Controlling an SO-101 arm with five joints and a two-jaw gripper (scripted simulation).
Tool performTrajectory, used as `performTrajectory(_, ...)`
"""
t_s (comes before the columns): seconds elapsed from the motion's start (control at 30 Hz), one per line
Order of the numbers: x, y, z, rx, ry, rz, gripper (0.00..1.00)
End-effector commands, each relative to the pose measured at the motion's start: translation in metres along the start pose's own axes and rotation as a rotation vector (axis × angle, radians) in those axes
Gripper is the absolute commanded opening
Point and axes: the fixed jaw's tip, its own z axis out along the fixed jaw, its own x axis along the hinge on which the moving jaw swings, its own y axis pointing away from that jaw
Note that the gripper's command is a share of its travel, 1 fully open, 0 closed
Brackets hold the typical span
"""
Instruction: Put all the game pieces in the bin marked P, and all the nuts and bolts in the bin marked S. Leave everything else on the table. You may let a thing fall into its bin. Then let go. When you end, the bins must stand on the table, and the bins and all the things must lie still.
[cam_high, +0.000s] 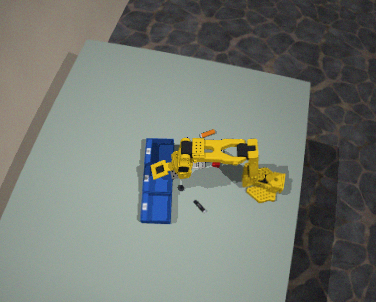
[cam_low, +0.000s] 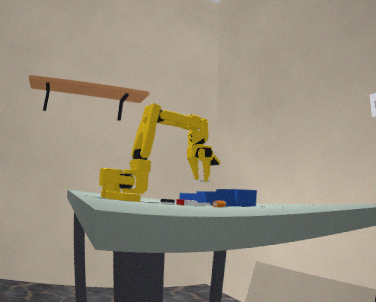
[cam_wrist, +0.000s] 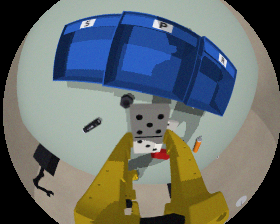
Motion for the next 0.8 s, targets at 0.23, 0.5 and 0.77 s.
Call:
performTrajectory(0.23, -0.018, -0.003, -0.007, 0.013, -0.07, 0.053, 0.0)
performTrajectory(0.5, -0.028, -0.005, -0.006, 0.016, -0.095, 0.094, 0.0)
performTrajectory(0.77, -0.034, -0.006, -0.005, 0.017, -0.11, 0.118, 0.0)
